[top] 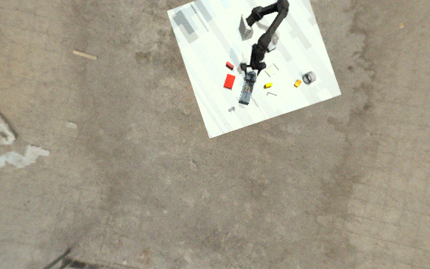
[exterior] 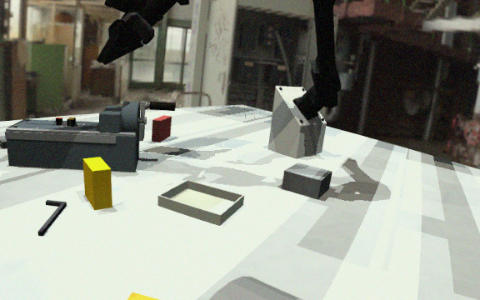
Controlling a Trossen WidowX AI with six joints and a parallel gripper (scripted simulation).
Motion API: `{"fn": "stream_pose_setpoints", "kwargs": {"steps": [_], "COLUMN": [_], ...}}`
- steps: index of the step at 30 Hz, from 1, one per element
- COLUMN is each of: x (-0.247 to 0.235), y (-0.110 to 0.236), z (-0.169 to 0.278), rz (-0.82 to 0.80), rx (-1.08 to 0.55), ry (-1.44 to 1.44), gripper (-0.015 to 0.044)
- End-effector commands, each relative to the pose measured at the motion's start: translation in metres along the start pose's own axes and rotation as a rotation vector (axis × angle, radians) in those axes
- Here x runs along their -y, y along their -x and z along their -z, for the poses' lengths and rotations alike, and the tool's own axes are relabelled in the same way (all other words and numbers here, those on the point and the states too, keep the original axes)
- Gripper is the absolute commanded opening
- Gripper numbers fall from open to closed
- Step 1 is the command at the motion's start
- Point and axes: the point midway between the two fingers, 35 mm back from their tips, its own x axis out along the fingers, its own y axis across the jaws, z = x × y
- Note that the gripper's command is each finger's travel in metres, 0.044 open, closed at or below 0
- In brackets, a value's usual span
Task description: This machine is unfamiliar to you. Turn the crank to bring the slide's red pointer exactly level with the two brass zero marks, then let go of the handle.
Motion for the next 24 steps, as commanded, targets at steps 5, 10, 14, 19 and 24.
{"fn": "stream_pose_setpoints", "kwargs": {"steps": [5,10,14,19,24], "x": [0.008,0.009,0.009,0.009,0.009], "y": [-0.027,-0.052,-0.052,-0.052,-0.052], "z": [0.006,0.026,0.026,0.026,0.026], "rz": [-0.032,-0.037,-0.037,-0.037,-0.037], "rx": [-0.004,-0.004,-0.004,-0.004,-0.004], "ry": [0.034,0.037,0.037,0.037,0.037], "gripper": [0.044,0.044,0.044,0.044,0.044]}}
